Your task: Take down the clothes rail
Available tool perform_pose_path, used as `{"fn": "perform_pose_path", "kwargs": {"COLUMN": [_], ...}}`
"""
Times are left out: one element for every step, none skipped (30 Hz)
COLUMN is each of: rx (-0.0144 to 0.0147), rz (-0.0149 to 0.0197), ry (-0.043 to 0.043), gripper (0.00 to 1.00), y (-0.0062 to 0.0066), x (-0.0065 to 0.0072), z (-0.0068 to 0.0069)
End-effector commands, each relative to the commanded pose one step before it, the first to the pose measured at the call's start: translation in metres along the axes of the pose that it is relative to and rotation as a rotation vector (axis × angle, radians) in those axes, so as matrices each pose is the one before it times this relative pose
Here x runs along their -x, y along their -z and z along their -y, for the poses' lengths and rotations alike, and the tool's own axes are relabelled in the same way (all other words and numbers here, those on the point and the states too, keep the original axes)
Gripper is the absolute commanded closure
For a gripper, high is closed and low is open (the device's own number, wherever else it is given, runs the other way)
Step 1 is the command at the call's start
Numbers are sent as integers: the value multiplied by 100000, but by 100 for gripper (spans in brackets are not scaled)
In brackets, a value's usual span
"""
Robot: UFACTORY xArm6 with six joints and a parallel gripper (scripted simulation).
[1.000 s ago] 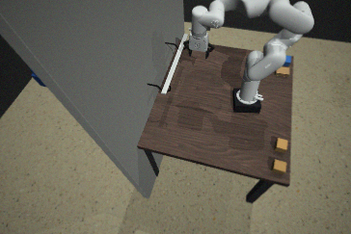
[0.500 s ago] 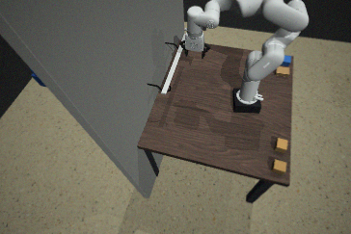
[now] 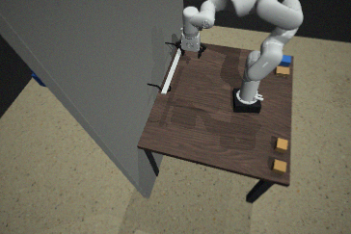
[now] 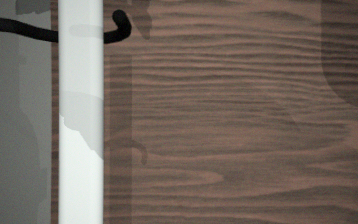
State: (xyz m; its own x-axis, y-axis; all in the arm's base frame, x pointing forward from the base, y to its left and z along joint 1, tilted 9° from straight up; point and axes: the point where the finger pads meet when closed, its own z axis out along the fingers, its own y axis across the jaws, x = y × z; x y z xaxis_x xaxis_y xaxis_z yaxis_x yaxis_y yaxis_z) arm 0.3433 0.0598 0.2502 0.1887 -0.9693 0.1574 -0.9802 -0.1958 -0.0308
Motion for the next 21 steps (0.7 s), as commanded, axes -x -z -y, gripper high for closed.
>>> {"fn": "perform_pose_path", "kwargs": {"rx": [-395, -1, -1, 0, 0, -1, -1, -1, -1, -1, -1, -1, -1, -1, -1, -1, -1, -1, -1, -1, 0], "rz": [29, 0, 0, 0, 0, 0, 0, 0, 0, 0, 0, 0, 0, 0, 0, 0, 0, 0, 0, 0, 0], "ry": [-39, 0, 0, 0, 0, 0, 0, 0, 0, 0, 0, 0, 0, 0, 0, 0, 0, 0, 0, 0, 0], "gripper": [0, 0, 0, 0, 0, 0, 0, 0, 0, 0, 0, 0, 0, 0, 0, 0, 0, 0, 0, 0, 0], "y": [15, -33, -33, 0, 0, -33, -33, -33, -33, -33, -33, -33, -33, -33, -33, -33, -33, -33, -33, -33, 0], "x": [-10, 0, 0, 0, 0, 0, 0, 0, 0, 0, 0, 0, 0, 0, 0, 0, 0, 0, 0, 0, 0], "z": [784, 164, 164, 0, 0, 164, 163, 163, 163, 163, 163, 163, 163, 163, 163, 163, 163, 163, 163, 163, 0]}}
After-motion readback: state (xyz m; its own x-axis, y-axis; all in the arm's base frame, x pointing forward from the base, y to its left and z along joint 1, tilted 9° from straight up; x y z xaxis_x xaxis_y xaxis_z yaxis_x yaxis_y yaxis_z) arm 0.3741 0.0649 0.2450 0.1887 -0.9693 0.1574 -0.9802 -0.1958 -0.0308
